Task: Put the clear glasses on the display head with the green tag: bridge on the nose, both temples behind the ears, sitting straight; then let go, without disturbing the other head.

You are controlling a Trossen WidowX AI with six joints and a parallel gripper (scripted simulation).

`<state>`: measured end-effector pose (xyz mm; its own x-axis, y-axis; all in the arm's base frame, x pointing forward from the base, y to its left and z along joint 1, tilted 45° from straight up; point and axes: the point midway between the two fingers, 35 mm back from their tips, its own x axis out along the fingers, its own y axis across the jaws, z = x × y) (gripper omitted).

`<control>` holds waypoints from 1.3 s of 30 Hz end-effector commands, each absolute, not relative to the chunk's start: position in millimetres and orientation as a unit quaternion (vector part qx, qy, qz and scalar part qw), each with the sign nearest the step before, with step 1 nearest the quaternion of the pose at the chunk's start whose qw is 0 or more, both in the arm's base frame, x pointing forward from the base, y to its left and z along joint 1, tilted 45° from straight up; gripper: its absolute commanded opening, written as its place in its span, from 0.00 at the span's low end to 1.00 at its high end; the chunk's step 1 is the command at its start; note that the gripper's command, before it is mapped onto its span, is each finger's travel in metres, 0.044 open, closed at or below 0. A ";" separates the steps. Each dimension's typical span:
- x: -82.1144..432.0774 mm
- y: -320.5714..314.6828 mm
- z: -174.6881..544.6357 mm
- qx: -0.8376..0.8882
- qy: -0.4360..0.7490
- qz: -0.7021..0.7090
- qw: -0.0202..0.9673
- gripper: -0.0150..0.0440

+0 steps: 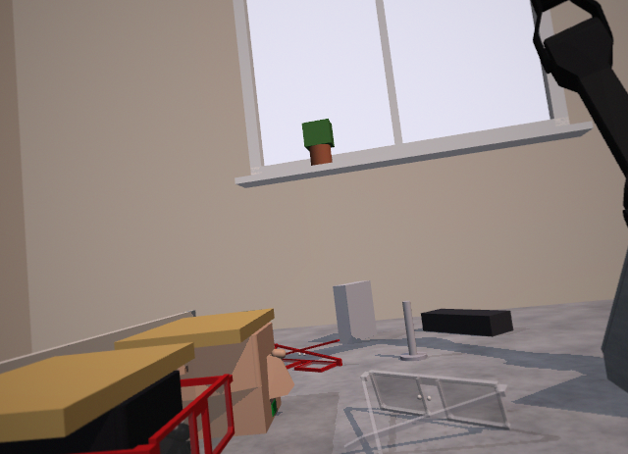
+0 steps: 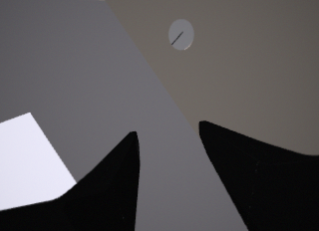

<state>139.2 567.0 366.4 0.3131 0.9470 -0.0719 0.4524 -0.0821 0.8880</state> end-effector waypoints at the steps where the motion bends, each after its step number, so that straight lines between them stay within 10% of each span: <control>1: 176.0 558.1 307.2 0.654 0.503 0.220 0.520 0.59; 21: 300.7 367.9 55.5 0.356 0.474 -0.128 0.795 0.59; 39: 258.9 110.5 -33.9 -0.086 0.549 -0.392 0.733 0.59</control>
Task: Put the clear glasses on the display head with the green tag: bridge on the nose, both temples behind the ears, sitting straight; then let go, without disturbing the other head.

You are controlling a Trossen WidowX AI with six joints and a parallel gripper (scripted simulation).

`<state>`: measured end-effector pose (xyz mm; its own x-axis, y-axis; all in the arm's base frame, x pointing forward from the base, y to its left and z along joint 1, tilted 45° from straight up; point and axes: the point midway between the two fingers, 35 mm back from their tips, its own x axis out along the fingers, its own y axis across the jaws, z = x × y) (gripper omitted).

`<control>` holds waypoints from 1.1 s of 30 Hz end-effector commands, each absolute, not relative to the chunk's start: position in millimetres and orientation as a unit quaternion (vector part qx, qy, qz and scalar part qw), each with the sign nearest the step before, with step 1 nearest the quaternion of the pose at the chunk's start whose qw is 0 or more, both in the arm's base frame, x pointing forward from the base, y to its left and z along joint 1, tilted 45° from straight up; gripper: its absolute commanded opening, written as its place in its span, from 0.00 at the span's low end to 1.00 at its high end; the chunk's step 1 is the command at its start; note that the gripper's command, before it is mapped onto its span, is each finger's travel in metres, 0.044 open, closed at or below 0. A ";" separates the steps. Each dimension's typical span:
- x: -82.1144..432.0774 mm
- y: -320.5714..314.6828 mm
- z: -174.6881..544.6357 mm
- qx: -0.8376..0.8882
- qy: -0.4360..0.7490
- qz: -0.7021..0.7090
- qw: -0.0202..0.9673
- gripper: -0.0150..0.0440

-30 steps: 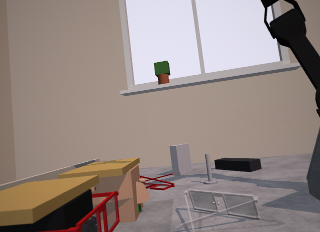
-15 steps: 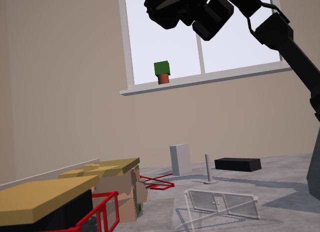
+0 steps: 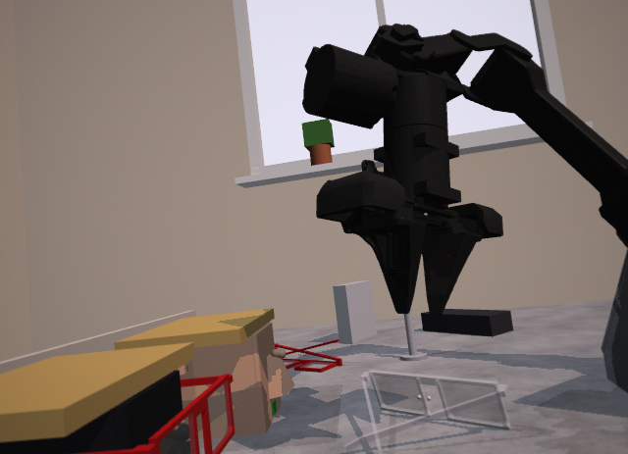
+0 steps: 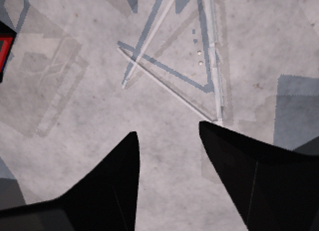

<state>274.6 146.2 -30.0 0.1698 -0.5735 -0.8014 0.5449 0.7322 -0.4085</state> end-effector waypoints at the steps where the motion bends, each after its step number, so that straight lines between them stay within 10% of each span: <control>1: 256.3 104.4 -33.8 -0.098 0.553 -0.397 0.726 0.59; 33: 257.3 87.2 -47.2 -0.102 0.554 -0.398 0.724 0.46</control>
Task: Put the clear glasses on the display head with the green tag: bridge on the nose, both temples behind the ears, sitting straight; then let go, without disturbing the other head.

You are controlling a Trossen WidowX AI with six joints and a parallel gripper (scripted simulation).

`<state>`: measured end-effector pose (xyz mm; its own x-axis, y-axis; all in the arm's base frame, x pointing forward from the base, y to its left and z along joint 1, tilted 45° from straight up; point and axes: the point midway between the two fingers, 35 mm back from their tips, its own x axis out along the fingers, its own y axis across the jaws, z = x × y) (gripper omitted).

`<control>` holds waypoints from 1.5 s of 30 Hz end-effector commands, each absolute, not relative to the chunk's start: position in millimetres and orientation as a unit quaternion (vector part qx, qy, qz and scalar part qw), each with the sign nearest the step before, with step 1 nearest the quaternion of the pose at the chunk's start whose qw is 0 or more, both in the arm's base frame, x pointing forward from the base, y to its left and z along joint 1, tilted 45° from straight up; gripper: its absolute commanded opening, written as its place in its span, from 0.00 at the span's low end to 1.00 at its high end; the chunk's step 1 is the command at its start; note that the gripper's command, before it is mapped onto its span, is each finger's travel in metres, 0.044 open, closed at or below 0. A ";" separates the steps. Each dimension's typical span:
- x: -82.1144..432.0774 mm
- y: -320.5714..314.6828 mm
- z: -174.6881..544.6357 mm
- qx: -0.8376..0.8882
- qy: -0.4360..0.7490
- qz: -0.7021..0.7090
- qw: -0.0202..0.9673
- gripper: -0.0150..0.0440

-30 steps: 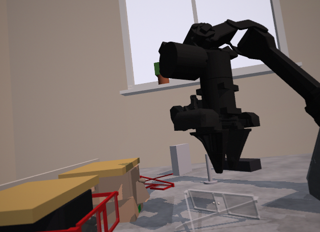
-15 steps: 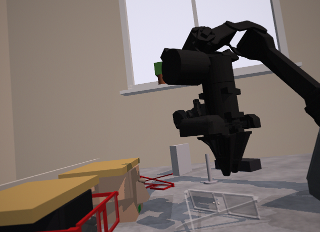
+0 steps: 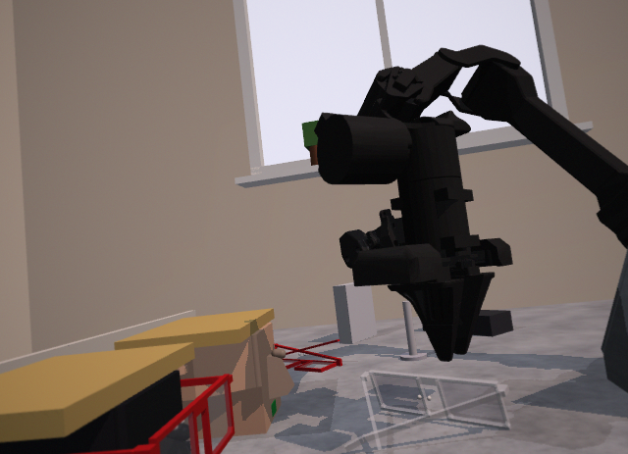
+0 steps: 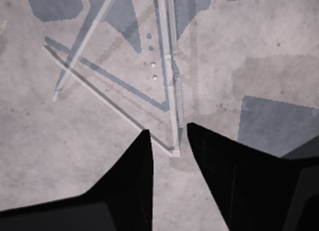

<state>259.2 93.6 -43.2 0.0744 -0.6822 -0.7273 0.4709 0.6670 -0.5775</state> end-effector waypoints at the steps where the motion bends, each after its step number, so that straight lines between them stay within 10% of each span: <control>1: 257.4 85.9 -48.2 -0.102 0.554 -0.398 0.724 0.46; 45: 258.0 56.1 -72.3 -0.101 0.553 -0.399 0.724 0.40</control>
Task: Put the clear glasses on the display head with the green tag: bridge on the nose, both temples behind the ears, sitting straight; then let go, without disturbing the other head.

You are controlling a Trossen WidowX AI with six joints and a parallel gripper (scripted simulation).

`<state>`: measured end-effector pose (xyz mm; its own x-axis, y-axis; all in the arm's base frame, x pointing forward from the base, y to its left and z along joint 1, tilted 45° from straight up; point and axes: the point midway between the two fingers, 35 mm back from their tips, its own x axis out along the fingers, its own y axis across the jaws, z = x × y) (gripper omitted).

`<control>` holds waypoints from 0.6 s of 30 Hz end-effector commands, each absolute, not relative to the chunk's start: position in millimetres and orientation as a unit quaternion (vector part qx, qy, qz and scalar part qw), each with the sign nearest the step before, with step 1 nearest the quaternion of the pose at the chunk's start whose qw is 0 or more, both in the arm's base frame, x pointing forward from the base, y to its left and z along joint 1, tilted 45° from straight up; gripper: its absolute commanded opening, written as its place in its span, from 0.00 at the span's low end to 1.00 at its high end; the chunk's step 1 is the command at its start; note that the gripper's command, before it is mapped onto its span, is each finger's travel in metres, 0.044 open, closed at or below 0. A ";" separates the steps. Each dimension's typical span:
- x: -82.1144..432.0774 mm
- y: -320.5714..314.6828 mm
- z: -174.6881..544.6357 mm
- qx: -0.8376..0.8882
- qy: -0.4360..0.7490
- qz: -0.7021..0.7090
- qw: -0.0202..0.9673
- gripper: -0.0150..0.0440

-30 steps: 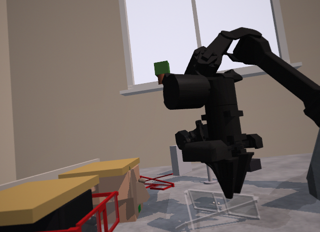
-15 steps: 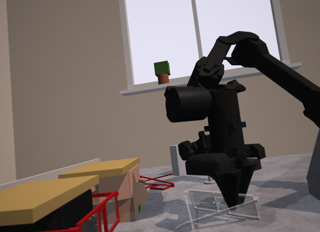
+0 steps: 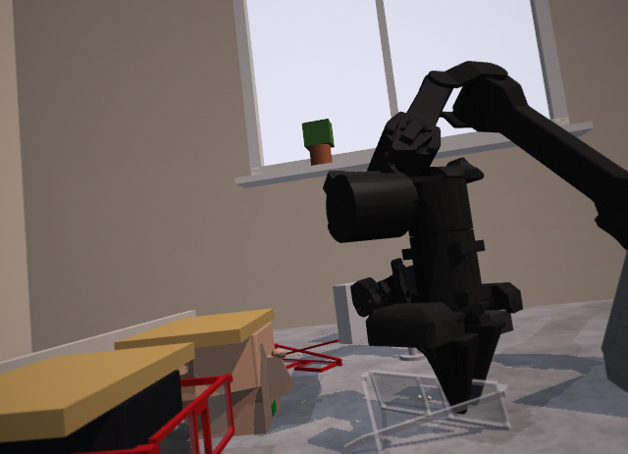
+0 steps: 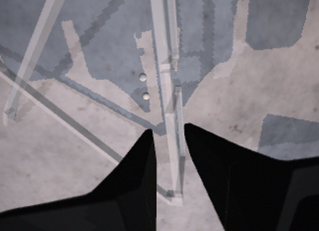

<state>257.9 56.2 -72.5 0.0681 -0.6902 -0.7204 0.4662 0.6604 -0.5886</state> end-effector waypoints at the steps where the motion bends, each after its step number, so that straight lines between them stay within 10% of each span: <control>1: 258.0 56.1 -72.3 -0.101 0.553 -0.399 0.724 0.39; 18: 258.1 57.0 -71.6 -0.101 0.553 -0.399 0.724 0.25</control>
<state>257.7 56.1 -72.3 0.0674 -0.6906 -0.7201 0.4657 0.6601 -0.5895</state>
